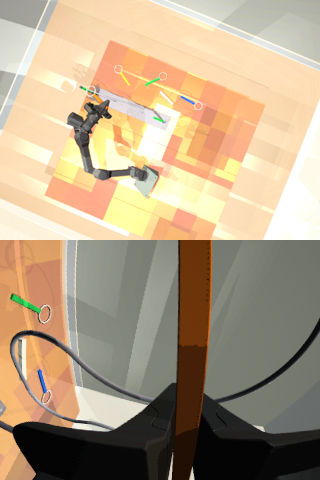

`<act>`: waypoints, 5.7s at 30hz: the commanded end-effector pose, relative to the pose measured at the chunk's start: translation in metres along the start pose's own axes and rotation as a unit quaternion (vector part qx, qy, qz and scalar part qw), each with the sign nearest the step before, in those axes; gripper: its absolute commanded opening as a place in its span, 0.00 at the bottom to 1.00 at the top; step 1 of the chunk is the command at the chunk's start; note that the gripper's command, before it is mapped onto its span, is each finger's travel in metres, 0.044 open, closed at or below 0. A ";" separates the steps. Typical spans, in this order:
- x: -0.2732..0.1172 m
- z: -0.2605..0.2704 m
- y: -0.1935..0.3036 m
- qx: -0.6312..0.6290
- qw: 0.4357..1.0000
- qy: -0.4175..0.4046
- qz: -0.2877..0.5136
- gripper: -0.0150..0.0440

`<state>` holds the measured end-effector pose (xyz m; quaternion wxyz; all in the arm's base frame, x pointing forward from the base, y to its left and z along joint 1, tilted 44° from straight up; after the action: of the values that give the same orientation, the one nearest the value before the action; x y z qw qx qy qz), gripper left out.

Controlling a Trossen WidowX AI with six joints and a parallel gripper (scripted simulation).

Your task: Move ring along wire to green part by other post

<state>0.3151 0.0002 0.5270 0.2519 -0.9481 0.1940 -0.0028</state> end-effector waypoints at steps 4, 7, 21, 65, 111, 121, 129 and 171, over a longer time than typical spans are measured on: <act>0.000 0.003 0.000 0.045 0.999 -0.018 -0.001 0.00; 0.000 0.004 0.000 0.062 0.998 -0.025 -0.001 0.00; 0.000 0.009 -0.001 0.144 0.988 -0.058 -0.002 0.00; -0.002 0.023 -0.008 0.390 0.907 -0.159 -0.009 0.00; -0.006 0.033 -0.022 0.615 0.747 -0.251 -0.026 0.00; -0.007 0.034 -0.025 0.658 0.703 -0.268 -0.030 0.00; -0.008 0.034 -0.028 0.691 0.665 -0.280 -0.034 0.00; -0.013 0.031 -0.043 0.832 0.447 -0.324 -0.049 0.00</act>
<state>0.3234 0.0530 0.5193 0.9598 -0.2455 -0.0365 0.1313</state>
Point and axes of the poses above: the point midway between the two fingers, 35 mm back from their tips, its own x axis out along the fingers, its own z axis across the jaws, y = z × x, the point moved 3 cm from there along -x, back along the fingers, and after that the axes turned 2 degrees about x, right-handed, at the moved point
